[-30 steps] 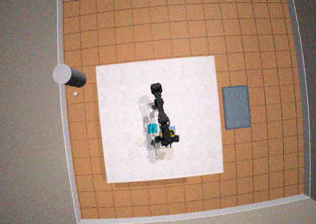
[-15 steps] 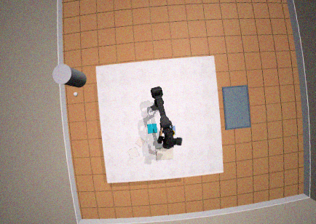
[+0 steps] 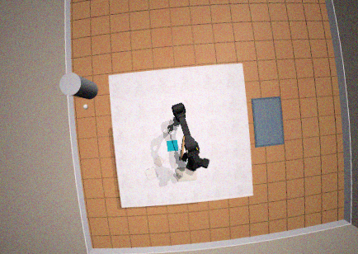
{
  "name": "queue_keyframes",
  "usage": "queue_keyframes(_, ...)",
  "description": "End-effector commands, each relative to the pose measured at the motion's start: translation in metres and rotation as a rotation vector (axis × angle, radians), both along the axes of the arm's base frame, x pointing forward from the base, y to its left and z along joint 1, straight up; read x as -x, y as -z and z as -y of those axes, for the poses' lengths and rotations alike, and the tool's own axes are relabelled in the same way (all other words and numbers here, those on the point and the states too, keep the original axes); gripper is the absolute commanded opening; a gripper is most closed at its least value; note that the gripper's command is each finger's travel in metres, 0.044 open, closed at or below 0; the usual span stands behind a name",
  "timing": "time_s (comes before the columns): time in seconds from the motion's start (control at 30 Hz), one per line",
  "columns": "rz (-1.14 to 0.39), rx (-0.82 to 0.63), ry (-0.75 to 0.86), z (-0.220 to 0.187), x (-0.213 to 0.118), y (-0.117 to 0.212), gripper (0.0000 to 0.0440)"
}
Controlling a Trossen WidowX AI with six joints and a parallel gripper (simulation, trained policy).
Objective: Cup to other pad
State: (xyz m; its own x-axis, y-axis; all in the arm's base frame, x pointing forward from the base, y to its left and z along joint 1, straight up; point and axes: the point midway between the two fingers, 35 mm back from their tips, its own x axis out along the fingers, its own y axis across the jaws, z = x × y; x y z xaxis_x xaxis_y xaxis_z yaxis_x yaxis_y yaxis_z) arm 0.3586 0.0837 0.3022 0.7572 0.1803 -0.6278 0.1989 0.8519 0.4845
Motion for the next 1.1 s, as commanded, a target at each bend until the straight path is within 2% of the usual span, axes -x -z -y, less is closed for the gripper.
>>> queue_keyframes(0.0, -0.072, -0.038, 0.025, -0.006, 0.0, 0.005, 0.0147)
queue_keyframes(0.53, -0.331, -0.106, 0.146, -0.02, 0.005, 0.03, 0.0145)
queue_keyframes(1.07, -0.586, -0.054, 0.262, -0.018, 0.015, 0.073, 0.0152)
